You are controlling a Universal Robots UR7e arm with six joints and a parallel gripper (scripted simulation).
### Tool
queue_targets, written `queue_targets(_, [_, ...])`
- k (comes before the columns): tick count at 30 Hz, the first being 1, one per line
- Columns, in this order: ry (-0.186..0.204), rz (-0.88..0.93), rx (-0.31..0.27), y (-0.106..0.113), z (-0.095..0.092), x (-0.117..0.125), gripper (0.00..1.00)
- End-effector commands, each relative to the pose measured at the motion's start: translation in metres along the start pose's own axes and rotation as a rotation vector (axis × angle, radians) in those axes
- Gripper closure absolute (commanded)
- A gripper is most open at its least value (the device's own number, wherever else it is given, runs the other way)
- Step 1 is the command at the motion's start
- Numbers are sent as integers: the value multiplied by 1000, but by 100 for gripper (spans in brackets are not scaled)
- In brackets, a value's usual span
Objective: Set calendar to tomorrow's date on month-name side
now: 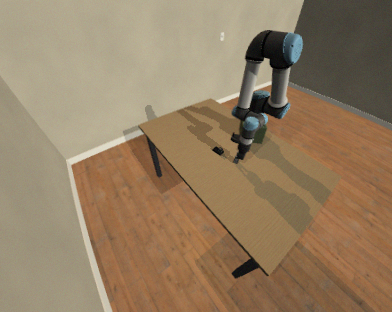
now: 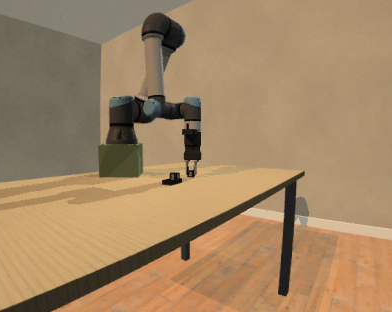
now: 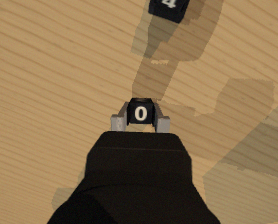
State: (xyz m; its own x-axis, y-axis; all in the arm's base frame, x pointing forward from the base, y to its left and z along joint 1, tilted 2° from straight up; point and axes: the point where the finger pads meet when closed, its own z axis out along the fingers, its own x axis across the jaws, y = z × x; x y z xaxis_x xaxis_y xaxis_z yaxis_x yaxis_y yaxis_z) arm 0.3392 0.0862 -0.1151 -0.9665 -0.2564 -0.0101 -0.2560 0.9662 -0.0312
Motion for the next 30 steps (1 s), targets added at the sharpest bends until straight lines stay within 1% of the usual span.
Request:
queue_targets(1, [-1,0,0,0,0,0,43])
queue_targets(30, [-1,0,0,0,2,0,43])
